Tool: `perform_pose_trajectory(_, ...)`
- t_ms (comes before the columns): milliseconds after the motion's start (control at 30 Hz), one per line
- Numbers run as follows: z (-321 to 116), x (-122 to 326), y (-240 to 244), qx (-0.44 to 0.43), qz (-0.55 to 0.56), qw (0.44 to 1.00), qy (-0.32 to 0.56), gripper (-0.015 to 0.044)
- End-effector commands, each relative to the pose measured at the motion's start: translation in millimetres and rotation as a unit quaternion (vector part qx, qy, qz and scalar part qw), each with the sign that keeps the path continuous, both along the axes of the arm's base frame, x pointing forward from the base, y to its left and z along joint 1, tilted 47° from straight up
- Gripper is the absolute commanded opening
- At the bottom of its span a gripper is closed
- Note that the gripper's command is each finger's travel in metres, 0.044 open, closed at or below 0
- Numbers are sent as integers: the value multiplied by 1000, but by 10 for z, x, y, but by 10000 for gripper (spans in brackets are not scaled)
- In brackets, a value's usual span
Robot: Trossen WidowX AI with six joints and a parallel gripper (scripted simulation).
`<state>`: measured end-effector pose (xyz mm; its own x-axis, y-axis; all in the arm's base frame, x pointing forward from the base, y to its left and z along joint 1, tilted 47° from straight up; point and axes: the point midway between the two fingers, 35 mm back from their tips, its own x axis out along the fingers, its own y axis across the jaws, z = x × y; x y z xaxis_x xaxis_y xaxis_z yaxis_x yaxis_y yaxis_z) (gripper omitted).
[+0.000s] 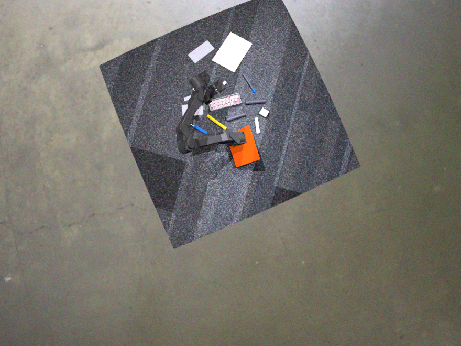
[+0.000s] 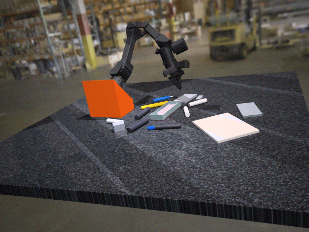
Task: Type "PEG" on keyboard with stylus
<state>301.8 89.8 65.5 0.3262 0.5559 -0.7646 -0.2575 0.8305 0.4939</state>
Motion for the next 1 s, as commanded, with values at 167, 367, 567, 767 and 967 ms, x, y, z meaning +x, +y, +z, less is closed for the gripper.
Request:
perform_pose_trajectory(167,-404,-484,303,112,35,967,226,0)
perform_pose_trajectory(367,-404,-484,303,112,35,967,226,0)
perform_pose_trajectory(567,-580,-459,139,110,34,967,226,0)
perform_pose_trajectory(767,-870,-469,-129,111,34,967,226,0)
perform_pose_trajectory(967,-870,-469,-129,111,34,967,226,0)
